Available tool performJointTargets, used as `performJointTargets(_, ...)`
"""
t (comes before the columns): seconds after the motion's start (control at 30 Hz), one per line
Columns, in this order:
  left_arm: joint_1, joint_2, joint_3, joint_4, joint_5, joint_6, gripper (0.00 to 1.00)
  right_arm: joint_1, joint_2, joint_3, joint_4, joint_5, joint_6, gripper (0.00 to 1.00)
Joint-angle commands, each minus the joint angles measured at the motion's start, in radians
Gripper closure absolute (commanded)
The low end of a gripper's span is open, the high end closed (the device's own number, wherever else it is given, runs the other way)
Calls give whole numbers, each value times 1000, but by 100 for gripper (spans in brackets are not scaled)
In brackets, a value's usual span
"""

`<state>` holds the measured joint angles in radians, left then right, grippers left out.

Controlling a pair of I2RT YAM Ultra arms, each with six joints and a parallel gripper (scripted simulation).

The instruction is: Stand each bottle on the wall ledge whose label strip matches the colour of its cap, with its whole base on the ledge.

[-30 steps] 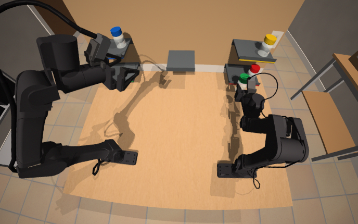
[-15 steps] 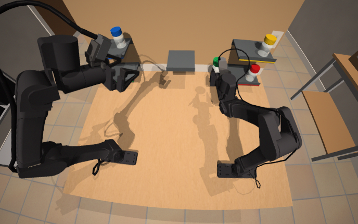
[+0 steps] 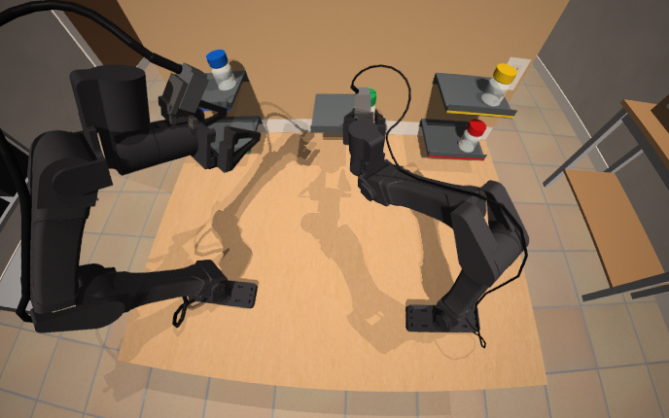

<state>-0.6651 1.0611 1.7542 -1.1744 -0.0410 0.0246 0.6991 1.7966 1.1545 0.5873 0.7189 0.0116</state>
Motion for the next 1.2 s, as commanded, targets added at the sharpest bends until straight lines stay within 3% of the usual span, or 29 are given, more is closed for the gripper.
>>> performJointTargets(0.0, 4, 7, 12, -5, 2, 2, 0, 65, 15, 71, -18, 95, 9, 50)
performJointTargets(0.33, 4, 7, 12, -5, 2, 2, 0, 129, 31, 115, -4, 108, 10, 50)
performJointTargets(0.73, 4, 7, 12, -5, 2, 2, 0, 39, -59, -53, 122, -258, -43, 50)
performJointTargets(1.17, 4, 7, 12, -5, 2, 2, 0, 18, -46, -76, 140, -278, -26, 50)
